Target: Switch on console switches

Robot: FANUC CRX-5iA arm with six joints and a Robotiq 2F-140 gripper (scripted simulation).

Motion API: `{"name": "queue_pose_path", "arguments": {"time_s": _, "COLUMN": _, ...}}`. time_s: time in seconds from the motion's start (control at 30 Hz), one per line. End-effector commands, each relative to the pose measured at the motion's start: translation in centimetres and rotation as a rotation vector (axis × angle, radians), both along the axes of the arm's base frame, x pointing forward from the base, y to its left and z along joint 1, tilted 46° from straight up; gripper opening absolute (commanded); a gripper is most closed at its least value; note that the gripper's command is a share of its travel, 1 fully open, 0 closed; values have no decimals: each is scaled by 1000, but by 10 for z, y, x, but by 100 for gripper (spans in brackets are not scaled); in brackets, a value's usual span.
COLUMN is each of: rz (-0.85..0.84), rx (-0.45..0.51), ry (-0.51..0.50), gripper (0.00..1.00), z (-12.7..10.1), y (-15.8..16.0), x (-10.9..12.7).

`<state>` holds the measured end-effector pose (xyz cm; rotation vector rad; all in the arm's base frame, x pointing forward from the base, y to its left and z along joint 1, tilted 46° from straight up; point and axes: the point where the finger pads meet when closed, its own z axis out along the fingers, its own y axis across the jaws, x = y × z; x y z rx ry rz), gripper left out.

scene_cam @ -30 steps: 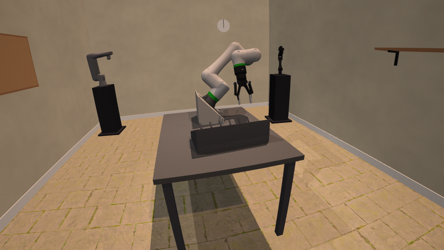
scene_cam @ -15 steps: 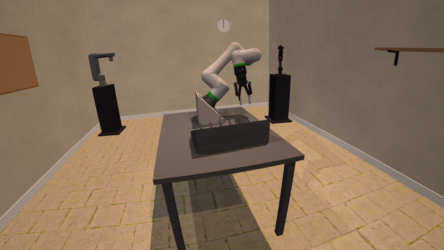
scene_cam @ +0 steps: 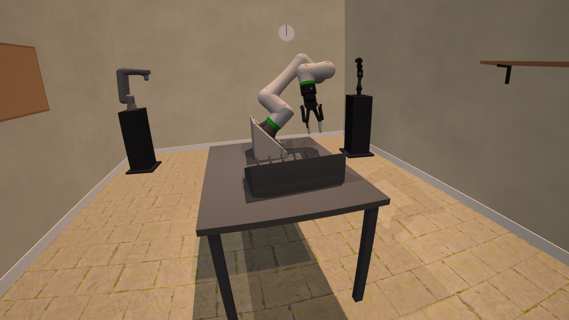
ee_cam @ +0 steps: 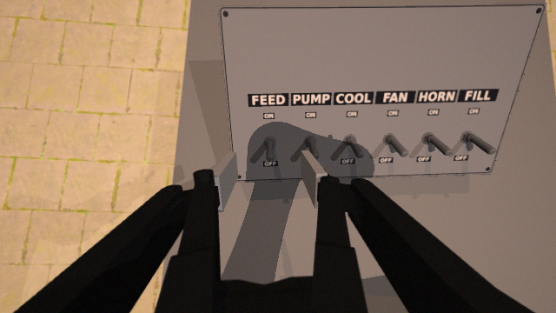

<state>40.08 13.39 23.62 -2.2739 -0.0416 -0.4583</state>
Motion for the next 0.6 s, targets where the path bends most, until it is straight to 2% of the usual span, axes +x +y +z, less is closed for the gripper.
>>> {"name": "queue_pose_path", "arguments": {"time_s": 0.0, "rz": 0, "rx": 0, "ry": -1, "gripper": 44, "z": 20, "y": -6, "x": 50}}
{"name": "queue_pose_path", "arguments": {"time_s": 0.1, "rz": 0, "rx": 0, "ry": -1, "gripper": 44, "z": 20, "y": -6, "x": 50}}
{"name": "queue_pose_path", "arguments": {"time_s": 0.17, "rz": 0, "rx": 0, "ry": -2, "gripper": 44, "z": 29, "y": -10, "x": 80}}
{"name": "queue_pose_path", "arguments": {"time_s": 0.23, "rz": 0, "rx": 0, "ry": -2, "gripper": 44, "z": 31, "y": -10, "x": 87}}
{"name": "queue_pose_path", "arguments": {"time_s": 0.27, "rz": 0, "rx": 0, "ry": -2, "gripper": 100, "z": 31, "y": -10, "x": 87}}
{"name": "queue_pose_path", "arguments": {"time_s": 0.57, "rz": 1, "rx": 1, "ry": -2, "gripper": 100, "z": 22, "y": 0, "x": 92}}
